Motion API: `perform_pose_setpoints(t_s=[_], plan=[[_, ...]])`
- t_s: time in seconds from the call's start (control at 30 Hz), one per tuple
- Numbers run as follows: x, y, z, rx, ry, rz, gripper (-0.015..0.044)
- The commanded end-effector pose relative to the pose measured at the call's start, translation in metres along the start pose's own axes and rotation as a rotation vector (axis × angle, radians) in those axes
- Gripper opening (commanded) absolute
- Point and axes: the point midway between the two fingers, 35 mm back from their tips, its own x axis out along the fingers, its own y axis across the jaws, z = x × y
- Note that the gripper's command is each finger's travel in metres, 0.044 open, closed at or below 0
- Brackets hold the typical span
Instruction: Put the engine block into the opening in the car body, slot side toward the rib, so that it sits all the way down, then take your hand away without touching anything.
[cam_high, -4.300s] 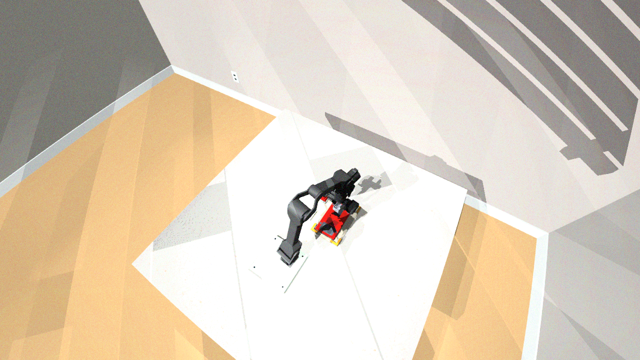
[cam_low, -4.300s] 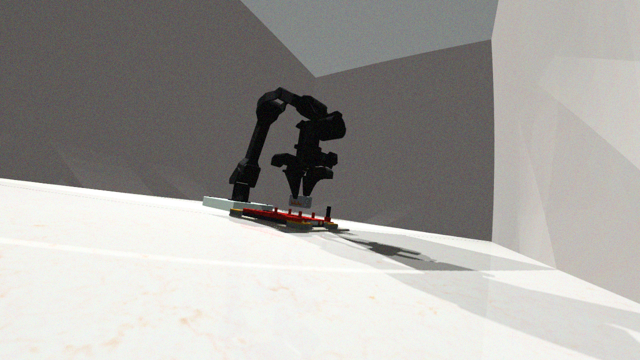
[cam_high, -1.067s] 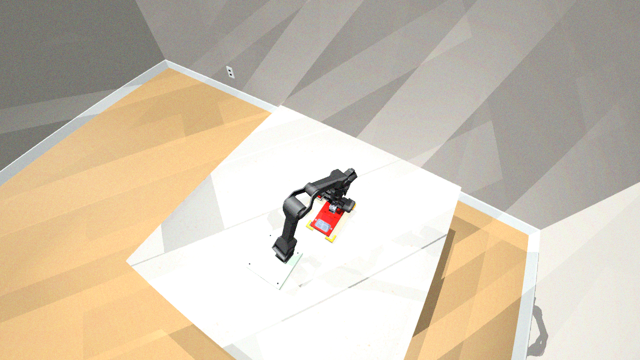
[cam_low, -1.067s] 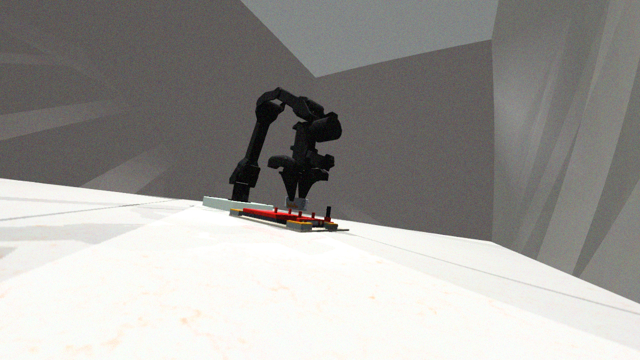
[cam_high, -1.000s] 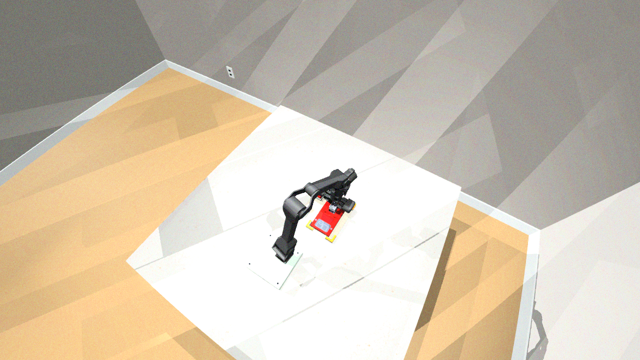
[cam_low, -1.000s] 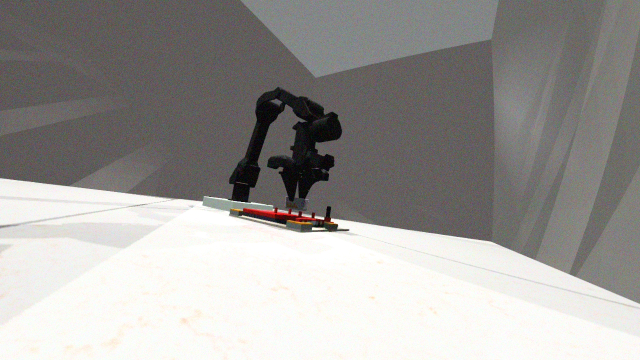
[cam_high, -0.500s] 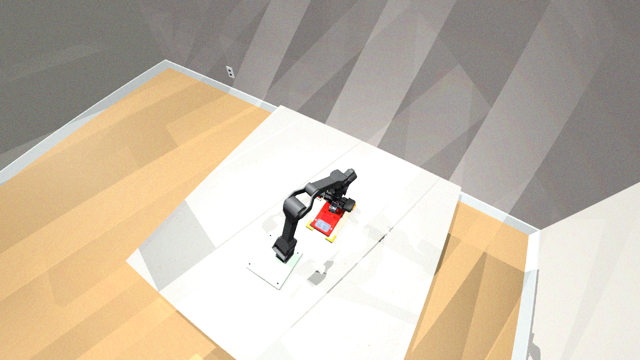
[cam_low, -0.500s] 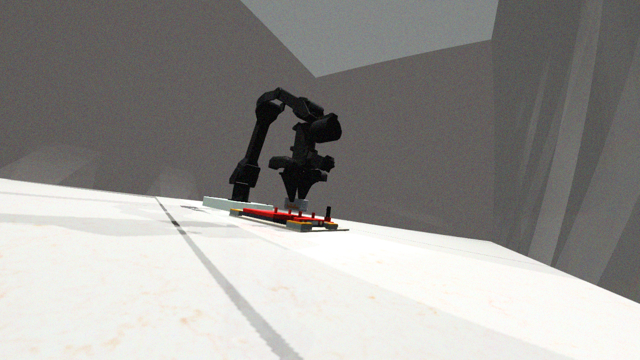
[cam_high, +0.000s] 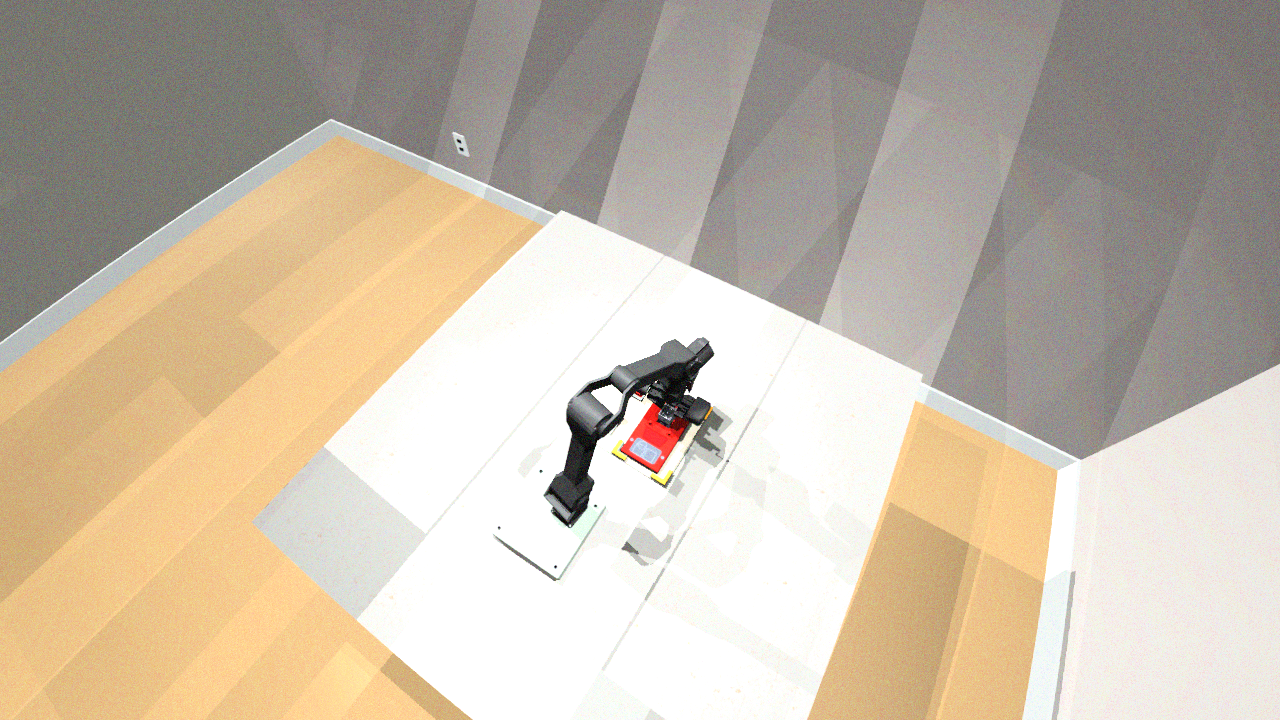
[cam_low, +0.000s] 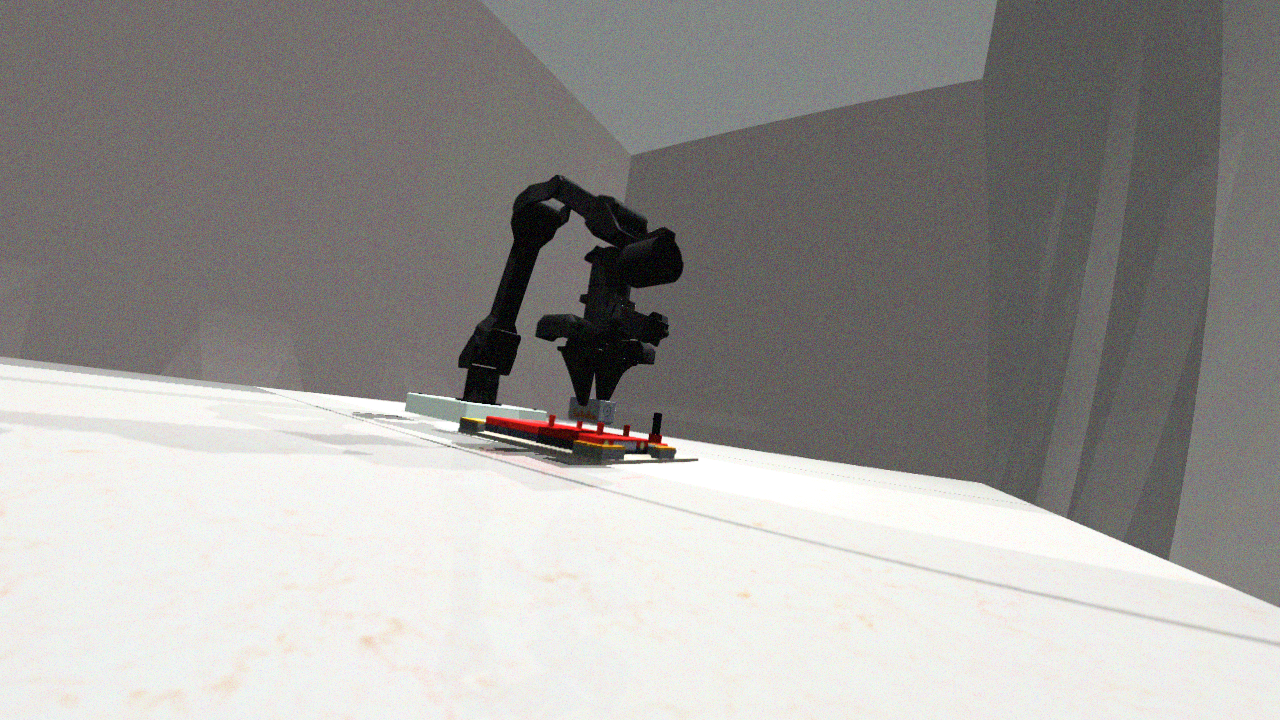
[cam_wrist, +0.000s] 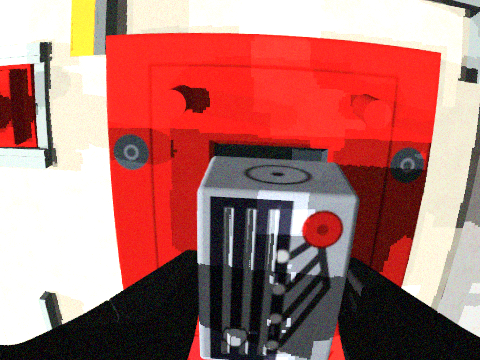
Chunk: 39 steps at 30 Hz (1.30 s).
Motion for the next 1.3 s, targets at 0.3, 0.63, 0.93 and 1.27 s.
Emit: perform_pose_setpoints(t_s=[0.3,0.63,0.93,1.27], plan=[[0.0025,-0.0001,-0.0003,-0.015,0.000,-0.001,0.0158],[0.0040,-0.0001,-0.0003,-0.010,0.000,-0.001,0.0158],[0.0053,-0.0001,-0.0004,-0.002,0.000,-0.001,0.0158],[0.0067,-0.0001,-0.0004,0.003,0.000,-0.001,0.0158]])
